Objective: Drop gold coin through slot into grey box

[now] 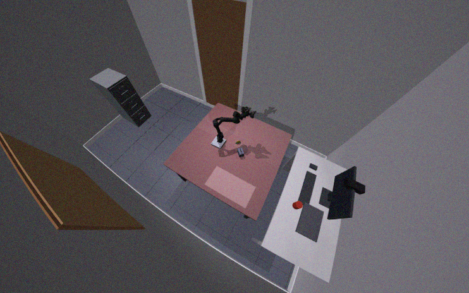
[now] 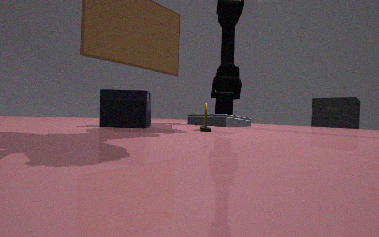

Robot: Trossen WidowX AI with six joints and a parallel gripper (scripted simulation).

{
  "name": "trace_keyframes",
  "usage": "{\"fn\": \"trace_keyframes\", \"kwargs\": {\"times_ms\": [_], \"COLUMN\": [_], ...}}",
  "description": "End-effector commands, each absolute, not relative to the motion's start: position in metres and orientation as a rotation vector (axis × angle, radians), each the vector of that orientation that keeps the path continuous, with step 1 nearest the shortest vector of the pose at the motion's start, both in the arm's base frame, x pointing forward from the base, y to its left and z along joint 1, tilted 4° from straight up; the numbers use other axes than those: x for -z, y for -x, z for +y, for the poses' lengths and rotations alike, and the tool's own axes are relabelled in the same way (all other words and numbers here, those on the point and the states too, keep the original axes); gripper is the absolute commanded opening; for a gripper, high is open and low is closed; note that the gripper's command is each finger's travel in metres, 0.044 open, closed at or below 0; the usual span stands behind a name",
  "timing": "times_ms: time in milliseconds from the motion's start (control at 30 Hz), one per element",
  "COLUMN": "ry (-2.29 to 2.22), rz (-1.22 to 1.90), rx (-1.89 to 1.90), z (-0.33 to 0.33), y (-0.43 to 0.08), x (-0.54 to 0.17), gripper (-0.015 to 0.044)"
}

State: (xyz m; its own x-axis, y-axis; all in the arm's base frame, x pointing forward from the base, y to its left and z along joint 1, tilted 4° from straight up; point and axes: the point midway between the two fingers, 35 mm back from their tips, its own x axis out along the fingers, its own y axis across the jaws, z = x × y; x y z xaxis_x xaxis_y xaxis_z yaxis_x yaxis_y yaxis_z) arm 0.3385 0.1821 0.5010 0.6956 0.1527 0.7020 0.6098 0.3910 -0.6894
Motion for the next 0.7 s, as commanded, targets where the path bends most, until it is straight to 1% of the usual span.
{"fn": "trace_keyframes", "kwargs": {"times_ms": [0,100,267,433,667], "ry": [1.161,1.185,1.187,1.143,1.047], "rz": [-0.778,-0.676,-0.4,-0.135,0.213], "rx": [0.321,0.172,-0.114,-0.298,-0.457], "z": [0.183,0.192,0.197,0.19,0.17], "y": [-0.34,-0.366,-0.407,-0.422,-0.418], "x": [-0.499,-0.471,-0.398,-0.333,-0.258], "gripper": [0.0374,0.0295,0.0164,0.0161,0.0161]}}
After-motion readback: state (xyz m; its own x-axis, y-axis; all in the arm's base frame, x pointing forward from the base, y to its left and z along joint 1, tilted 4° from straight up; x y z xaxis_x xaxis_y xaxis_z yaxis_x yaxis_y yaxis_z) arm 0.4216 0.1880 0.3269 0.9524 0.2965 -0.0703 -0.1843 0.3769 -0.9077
